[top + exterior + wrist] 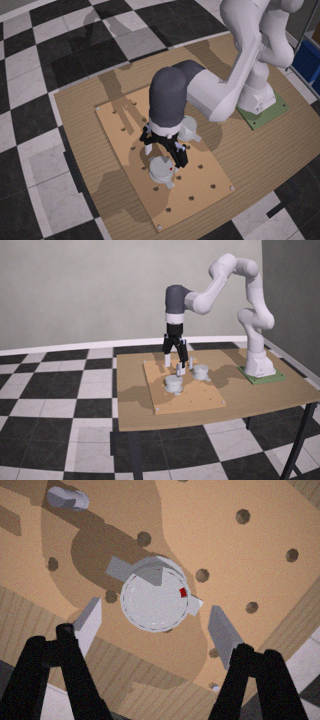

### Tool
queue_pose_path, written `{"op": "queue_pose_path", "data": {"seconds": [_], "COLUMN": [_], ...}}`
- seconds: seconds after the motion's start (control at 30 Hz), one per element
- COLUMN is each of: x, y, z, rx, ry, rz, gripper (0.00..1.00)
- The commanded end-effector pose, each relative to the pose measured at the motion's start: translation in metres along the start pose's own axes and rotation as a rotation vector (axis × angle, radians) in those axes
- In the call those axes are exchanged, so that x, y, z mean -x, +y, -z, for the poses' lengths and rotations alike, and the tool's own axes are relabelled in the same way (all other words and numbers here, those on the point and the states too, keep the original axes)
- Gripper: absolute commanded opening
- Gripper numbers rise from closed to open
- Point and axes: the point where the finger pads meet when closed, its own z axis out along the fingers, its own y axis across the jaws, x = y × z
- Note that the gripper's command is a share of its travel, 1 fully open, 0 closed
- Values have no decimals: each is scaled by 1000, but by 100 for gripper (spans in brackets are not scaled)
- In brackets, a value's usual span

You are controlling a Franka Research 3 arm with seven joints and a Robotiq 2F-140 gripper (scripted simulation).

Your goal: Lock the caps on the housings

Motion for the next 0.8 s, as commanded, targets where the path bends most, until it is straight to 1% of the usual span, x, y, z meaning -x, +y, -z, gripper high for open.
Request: {"op": "queue_pose_path", "data": {"seconds": [0.0, 0.5, 0.77], "x": [2, 3, 3], "y": [0, 0, 0], "z": [-3, -24, -31], "rx": [2, 2, 2], "ry": [-7, -7, -7], "rz": [0, 0, 0], "gripper": [78, 78, 78]}}
